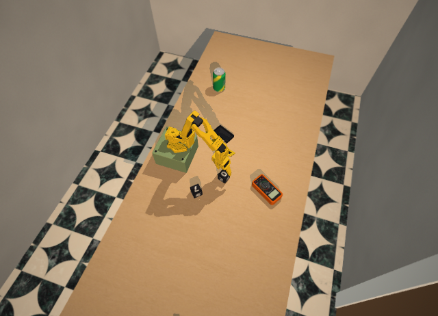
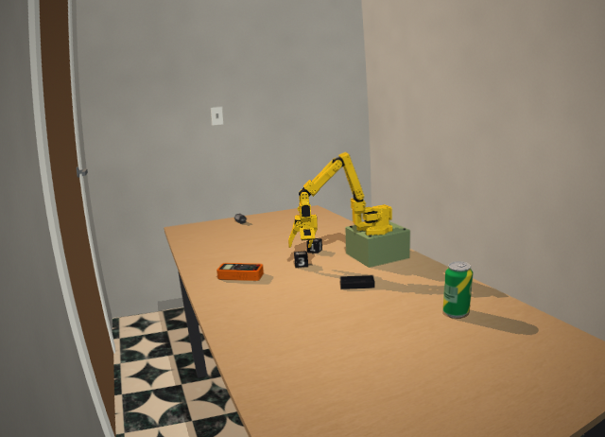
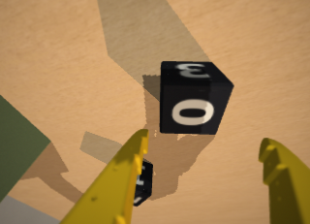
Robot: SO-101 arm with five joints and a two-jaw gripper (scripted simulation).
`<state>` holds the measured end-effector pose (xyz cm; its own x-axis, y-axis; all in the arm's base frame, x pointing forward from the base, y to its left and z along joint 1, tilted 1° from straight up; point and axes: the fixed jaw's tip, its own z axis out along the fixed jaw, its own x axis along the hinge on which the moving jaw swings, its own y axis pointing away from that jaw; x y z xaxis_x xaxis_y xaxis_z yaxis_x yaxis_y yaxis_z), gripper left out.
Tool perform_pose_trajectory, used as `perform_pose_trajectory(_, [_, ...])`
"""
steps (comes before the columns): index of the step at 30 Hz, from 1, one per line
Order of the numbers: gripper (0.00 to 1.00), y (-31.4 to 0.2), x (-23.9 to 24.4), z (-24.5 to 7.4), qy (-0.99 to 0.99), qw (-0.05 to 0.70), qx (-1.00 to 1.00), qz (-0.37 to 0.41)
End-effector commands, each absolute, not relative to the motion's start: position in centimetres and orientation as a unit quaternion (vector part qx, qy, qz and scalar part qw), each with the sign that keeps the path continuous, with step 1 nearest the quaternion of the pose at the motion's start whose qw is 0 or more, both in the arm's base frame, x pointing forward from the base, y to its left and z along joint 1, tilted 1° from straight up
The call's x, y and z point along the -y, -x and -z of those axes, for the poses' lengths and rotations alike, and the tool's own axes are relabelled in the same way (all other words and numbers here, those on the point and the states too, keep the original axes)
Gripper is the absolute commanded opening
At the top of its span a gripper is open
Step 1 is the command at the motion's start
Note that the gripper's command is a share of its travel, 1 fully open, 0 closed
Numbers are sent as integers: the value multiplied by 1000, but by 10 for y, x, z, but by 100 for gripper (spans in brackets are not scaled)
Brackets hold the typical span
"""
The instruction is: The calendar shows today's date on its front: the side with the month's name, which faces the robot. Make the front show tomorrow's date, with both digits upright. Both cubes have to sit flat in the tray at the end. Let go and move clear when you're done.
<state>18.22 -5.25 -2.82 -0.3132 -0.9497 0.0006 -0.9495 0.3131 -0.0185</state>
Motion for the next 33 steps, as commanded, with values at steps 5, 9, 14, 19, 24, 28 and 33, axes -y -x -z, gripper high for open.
perform_pose_trajectory(5, [35, -180, 53, 33, 586, 0, -810, 0])
perform_pose_trajectory(9, [35, -181, 53, 37, 586, 0, -810, 0])
perform_pose_trajectory(14, [35, -181, 53, 41, 586, 0, -810, 0])
perform_pose_trajectory(19, [35, -181, 53, 49, 586, 0, -810, 0])
perform_pose_trajectory(24, [35, -181, 53, 57, 586, 0, -810, 0])
perform_pose_trajectory(28, [35, -181, 53, 62, 586, 0, -810, 0])
perform_pose_trajectory(33, [35, -181, 53, 66, 586, 0, -810, 0])
